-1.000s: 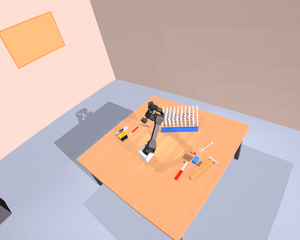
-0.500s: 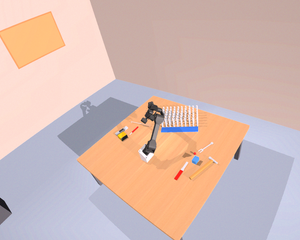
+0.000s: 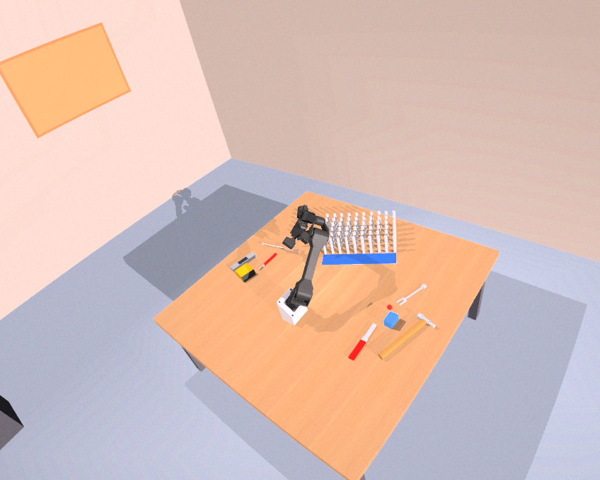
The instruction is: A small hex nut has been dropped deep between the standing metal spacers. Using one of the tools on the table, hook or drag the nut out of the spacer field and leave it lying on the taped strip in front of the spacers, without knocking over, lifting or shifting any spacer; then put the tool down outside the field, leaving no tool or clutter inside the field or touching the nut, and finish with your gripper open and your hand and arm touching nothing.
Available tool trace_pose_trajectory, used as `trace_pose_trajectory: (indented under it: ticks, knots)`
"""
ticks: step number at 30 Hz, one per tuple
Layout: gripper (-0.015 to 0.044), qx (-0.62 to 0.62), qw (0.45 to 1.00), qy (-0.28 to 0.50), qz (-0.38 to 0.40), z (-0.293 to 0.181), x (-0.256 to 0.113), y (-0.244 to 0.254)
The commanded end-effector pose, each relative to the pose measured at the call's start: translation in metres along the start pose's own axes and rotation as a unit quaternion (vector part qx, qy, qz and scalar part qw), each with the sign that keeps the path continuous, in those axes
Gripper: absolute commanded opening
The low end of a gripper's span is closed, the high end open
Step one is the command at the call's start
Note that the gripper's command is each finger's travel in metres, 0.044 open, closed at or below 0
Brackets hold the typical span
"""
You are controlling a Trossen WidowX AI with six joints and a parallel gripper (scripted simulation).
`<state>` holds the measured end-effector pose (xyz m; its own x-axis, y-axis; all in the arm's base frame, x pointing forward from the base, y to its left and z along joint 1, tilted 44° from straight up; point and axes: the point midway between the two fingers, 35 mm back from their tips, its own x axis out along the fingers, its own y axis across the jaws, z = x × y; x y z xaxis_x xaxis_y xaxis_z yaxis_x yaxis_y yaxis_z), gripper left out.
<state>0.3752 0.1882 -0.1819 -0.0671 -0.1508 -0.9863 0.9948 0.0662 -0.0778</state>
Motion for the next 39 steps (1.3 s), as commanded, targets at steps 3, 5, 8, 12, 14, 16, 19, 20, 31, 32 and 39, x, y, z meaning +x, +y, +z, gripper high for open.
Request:
trace_pose_trajectory:
  ticks: [3,5,8,12,14,16,19,20,31,32,39]
  knots:
    - [0.0280,0.000,1.000,-0.006,-0.007,0.011,0.015,-0.004]
    - [0.0280,0.000,1.000,-0.007,-0.007,0.013,0.017,-0.004]
    - [0.0280,0.000,1.000,-0.007,-0.007,0.016,0.021,-0.004]
    - [0.0280,0.000,1.000,-0.007,-0.007,0.019,0.027,-0.004]
    - [0.0280,0.000,1.000,-0.007,-0.007,0.021,0.029,-0.004]
    - [0.0280,0.000,1.000,-0.007,-0.007,0.023,0.032,-0.004]
    - [0.0280,0.000,1.000,-0.007,-0.007,0.026,0.036,-0.005]
    - [0.0280,0.000,1.000,-0.007,-0.007,0.027,0.037,-0.005]
    - [0.0280,0.000,1.000,-0.007,-0.007,0.034,0.047,-0.006]
    - [0.0280,0.000,1.000,-0.007,-0.007,0.034,0.047,-0.006]
    - [0.0181,0.000,1.000,-0.007,-0.007,0.034,0.047,-0.006]
